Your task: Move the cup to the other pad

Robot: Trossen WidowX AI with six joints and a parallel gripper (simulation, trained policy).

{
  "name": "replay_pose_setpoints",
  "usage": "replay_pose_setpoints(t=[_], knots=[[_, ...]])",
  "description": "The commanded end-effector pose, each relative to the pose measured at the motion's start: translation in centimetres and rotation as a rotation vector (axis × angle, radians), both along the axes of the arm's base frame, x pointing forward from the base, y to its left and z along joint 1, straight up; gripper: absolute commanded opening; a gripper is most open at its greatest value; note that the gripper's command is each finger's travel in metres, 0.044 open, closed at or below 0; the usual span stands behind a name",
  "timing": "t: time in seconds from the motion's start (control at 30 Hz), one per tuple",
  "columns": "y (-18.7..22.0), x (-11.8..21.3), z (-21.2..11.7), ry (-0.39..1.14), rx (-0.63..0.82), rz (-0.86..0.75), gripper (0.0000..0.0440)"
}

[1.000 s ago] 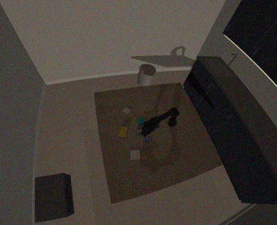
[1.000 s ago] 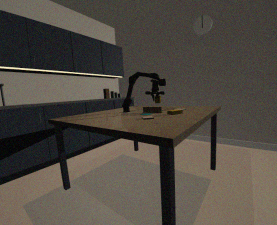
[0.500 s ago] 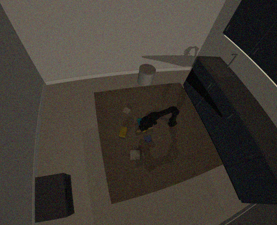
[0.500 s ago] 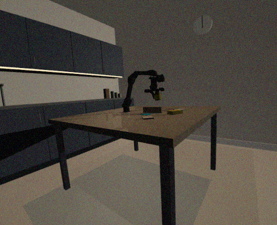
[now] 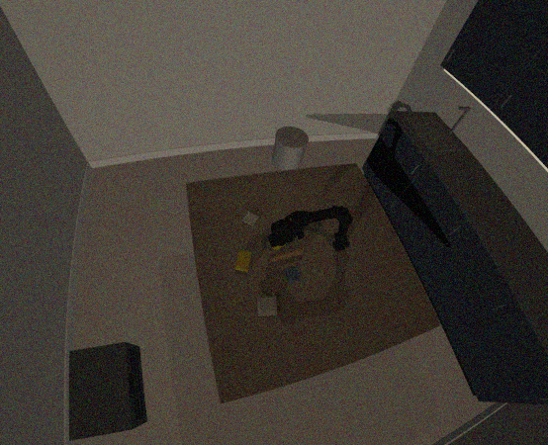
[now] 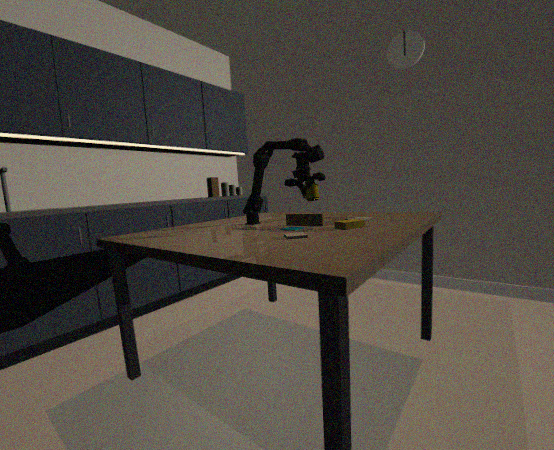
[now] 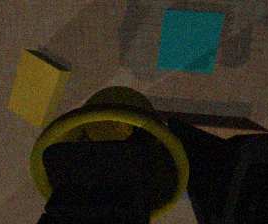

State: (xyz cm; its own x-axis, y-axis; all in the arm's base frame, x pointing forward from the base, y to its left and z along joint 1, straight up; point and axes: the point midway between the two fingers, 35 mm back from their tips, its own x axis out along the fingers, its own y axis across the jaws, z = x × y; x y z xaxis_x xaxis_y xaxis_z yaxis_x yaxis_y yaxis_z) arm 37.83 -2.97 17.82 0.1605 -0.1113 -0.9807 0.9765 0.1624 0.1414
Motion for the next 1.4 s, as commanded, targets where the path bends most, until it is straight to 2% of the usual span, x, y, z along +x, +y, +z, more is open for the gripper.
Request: replay_pose_setpoints(t=[0.0,0.57,1.37], knots=[[-1.5,0.2,-0.4,-0.005,-0.008,-0.021,0.0],[-6.6,0.0,-3.4,-0.016,-0.011,-0.115,0.0001],[-7.8,-2.7,-9.2,0.02,0.014,-0.184,0.0007]])
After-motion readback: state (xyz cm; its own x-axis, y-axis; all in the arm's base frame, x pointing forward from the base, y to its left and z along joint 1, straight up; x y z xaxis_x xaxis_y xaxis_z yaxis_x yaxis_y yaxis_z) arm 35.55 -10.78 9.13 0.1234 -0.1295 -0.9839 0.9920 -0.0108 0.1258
